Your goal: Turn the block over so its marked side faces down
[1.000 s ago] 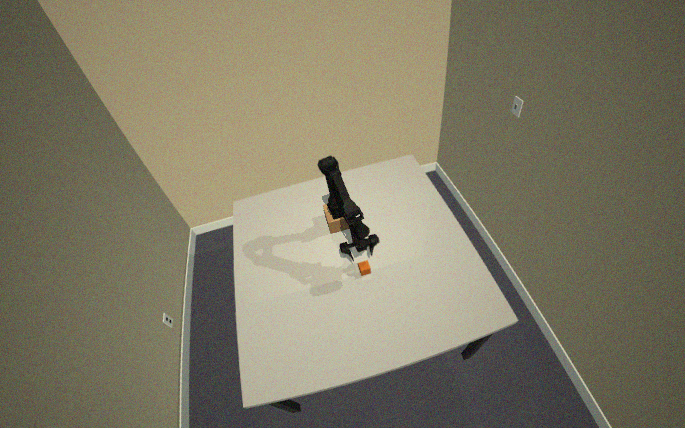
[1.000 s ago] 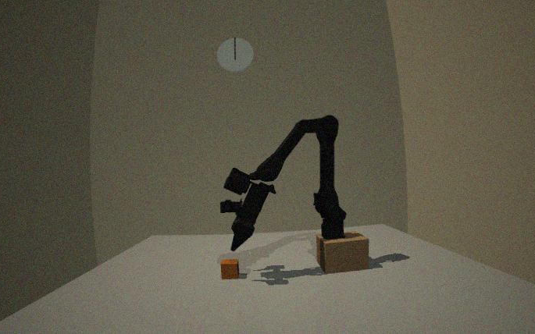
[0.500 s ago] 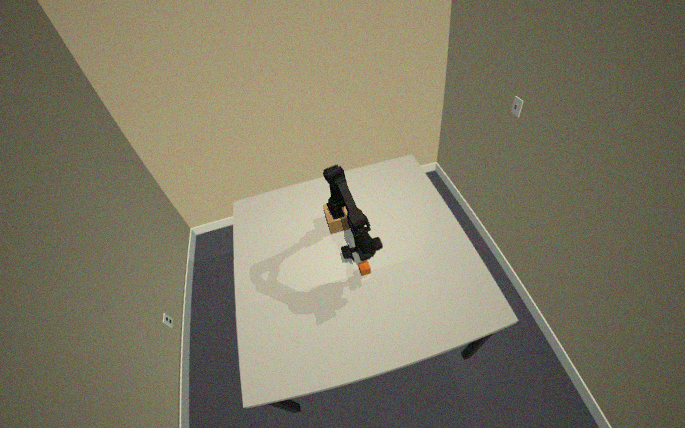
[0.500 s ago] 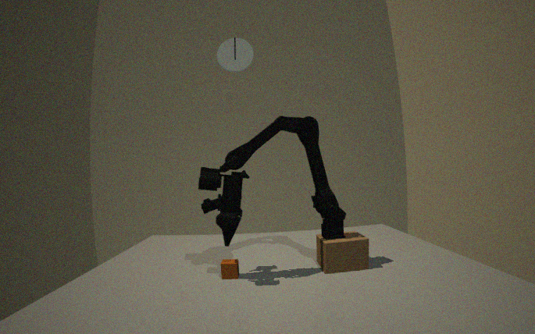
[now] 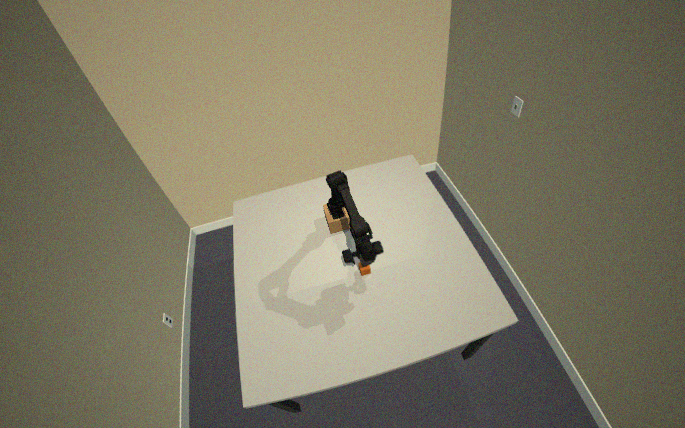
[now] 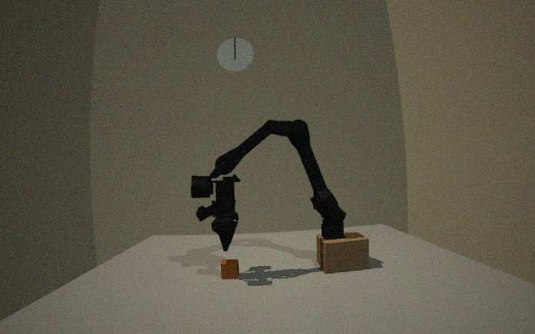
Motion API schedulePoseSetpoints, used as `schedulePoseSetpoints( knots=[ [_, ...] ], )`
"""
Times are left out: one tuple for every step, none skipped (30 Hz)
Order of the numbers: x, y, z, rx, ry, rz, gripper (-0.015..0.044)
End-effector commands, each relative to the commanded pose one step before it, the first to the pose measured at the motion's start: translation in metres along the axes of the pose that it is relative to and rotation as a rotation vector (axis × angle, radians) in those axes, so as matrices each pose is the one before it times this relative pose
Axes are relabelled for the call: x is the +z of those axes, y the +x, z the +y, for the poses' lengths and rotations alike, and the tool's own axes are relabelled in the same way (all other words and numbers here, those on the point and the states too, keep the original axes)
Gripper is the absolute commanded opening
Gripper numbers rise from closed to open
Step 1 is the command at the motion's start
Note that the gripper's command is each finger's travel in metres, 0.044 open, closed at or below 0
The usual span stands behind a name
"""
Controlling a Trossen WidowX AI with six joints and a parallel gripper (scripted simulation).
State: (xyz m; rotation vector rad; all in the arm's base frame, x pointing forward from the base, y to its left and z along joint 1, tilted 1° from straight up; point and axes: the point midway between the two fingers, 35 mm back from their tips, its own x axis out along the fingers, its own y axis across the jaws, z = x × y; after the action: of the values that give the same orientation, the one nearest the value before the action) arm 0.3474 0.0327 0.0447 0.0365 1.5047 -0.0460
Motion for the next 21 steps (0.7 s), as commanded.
schedulePoseSetpoints(
  knots=[
    [-0.00343, 0.01483, 0.00019, 0.00210, -0.0060, 0.01870, 0.0440],
    [0.00000, 0.00000, 0.00000, 0.00000, 0.0000, 0.00000, 0.0440],
    [0.00003, 0.00189, 0.00000, 0.00000, 0.0000, 0.00001, 0.0440],
    [0.00002, 0.00566, 0.00000, -0.00001, 0.0000, 0.00003, 0.0440],
    [-0.00009, 0.00564, -0.00001, -0.00001, 0.0000, 0.00004, 0.0440],
    [-0.00005, 0.00187, -0.00001, 0.00000, 0.0000, 0.00002, 0.0440],
    [0.00000, 0.00000, 0.00000, 0.00000, 0.0000, 0.00000, 0.0440],
    [0.00000, 0.00000, 0.00000, 0.00000, 0.0000, 0.00000, 0.0440],
    [0.00000, 0.00000, 0.00000, 0.00000, 0.0000, 0.00000, 0.0440],
    [0.00001, 0.00027, 0.00000, 0.00000, 0.0000, 0.00000, 0.0440],
    [0.00004, 0.00080, 0.00001, 0.00000, 0.0000, 0.00000, 0.0440],
    [0.00006, 0.00134, 0.00001, 0.00000, 0.0000, 0.00000, 0.0440],
    [0.00007, 0.00164, 0.00001, 0.00000, 0.0000, 0.00000, 0.0440],
    [0.00006, 0.00164, 0.00001, 0.00000, 0.0000, 0.00000, 0.0440],
    [0.00005, 0.00163, 0.00001, 0.00000, 0.0000, 0.00001, 0.0440],
    [0.00004, 0.00163, 0.00001, 0.00000, 0.0000, 0.00001, 0.0440],
    [0.00003, 0.00163, 0.00000, 0.00000, 0.0000, 0.00001, 0.0440],
    [0.00002, 0.00163, 0.00000, 0.00000, 0.0000, 0.00001, 0.0440],
    [0.00002, 0.00163, 0.00000, 0.00000, 0.0000, 0.00001, 0.0440],
    [0.00001, 0.00163, 0.00000, 0.00000, 0.0000, 0.00001, 0.0440],
    [0.00000, 0.00163, 0.00000, 0.00000, 0.0000, 0.00001, 0.0440]
  ],
)
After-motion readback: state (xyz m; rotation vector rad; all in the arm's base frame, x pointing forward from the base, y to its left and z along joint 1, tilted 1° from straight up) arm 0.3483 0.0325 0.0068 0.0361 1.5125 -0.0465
